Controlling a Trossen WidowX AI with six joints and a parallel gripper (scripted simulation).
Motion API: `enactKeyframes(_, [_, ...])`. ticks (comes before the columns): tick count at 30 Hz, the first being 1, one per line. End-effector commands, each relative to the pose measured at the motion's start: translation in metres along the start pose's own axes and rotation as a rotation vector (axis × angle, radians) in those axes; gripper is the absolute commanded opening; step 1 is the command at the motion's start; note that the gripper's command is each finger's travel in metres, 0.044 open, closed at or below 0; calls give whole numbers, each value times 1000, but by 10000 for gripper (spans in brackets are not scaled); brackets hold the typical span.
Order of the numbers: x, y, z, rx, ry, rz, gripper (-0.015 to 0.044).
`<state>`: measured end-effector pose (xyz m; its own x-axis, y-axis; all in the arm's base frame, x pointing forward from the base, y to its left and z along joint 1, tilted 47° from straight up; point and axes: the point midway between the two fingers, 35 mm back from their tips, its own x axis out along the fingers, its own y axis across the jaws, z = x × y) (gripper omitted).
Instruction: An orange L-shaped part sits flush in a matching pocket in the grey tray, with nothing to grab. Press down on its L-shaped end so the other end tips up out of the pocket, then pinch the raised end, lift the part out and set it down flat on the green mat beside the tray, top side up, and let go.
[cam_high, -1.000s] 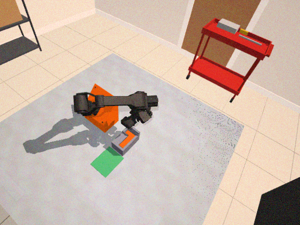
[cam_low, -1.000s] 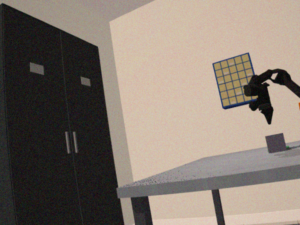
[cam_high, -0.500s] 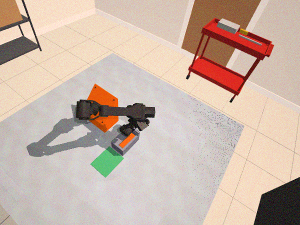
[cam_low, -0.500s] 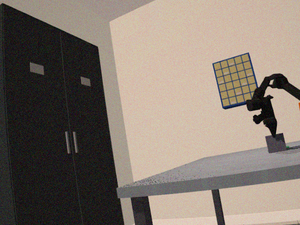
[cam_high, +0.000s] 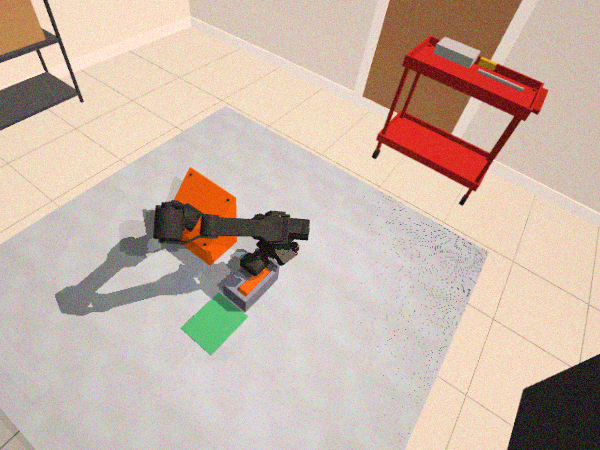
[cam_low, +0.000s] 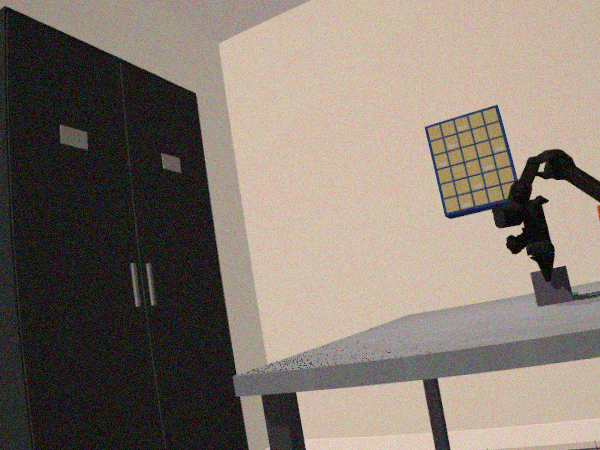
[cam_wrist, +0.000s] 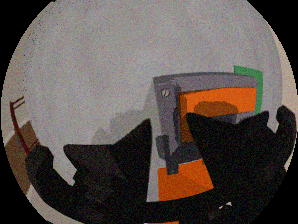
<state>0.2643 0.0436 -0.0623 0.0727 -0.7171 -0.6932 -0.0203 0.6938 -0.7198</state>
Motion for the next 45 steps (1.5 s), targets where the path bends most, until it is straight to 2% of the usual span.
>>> enactKeyframes(1, [8, -1, -1, -5, 0, -5, 180])
enactKeyframes(12, [24, -1, -1, -5, 0, -6, 180])
enactKeyframes(38, [10, 11, -1, -5, 0, -5, 180])
enactKeyframes(41, [-8, 11, 1, -5, -1, -2, 180])
enactKeyframes(45, [-63, 5, 2, -6, 0, 0, 180])
